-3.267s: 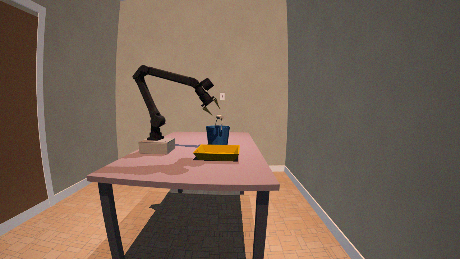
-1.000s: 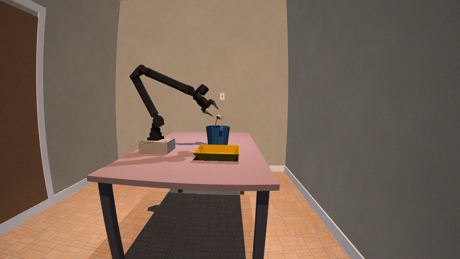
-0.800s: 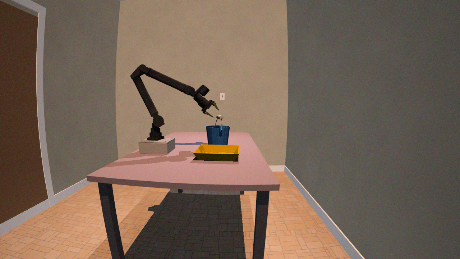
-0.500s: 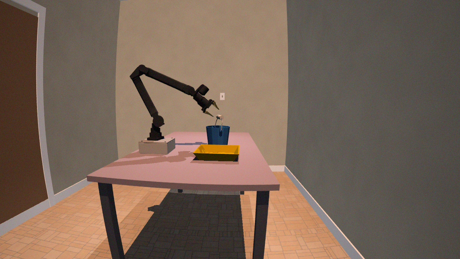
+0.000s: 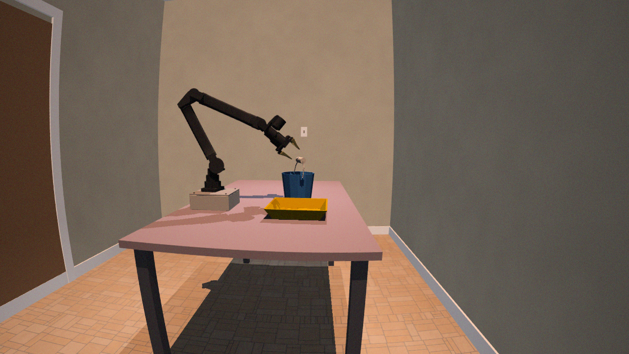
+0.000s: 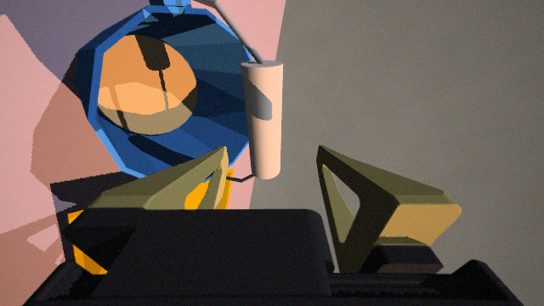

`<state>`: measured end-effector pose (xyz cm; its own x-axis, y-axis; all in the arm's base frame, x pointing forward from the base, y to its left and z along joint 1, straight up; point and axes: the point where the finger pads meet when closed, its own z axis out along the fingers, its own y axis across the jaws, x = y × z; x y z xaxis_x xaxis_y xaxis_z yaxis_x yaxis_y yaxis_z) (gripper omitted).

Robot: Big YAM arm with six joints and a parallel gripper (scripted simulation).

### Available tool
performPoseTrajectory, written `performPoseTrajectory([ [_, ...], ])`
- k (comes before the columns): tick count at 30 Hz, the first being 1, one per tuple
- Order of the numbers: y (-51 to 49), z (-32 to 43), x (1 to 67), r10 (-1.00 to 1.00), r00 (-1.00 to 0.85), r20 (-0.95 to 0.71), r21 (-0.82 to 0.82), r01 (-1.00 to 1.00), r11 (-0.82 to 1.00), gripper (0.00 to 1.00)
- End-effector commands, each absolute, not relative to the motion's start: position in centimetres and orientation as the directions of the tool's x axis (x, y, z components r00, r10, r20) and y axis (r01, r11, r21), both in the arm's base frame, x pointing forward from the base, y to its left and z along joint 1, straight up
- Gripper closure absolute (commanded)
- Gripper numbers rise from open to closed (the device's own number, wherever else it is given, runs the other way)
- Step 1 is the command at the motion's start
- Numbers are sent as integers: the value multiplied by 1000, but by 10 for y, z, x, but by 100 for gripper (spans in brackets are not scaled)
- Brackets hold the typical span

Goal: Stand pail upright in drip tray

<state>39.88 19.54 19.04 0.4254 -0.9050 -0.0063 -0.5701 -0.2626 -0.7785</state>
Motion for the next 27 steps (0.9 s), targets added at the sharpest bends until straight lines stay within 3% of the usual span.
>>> performPoseTrajectory([
  [1,191,190,402,-910,415,-12,-790,-561,-246,30],
  [27,197,171,415,-909,417,-10,-784,-568,-252,30],
])
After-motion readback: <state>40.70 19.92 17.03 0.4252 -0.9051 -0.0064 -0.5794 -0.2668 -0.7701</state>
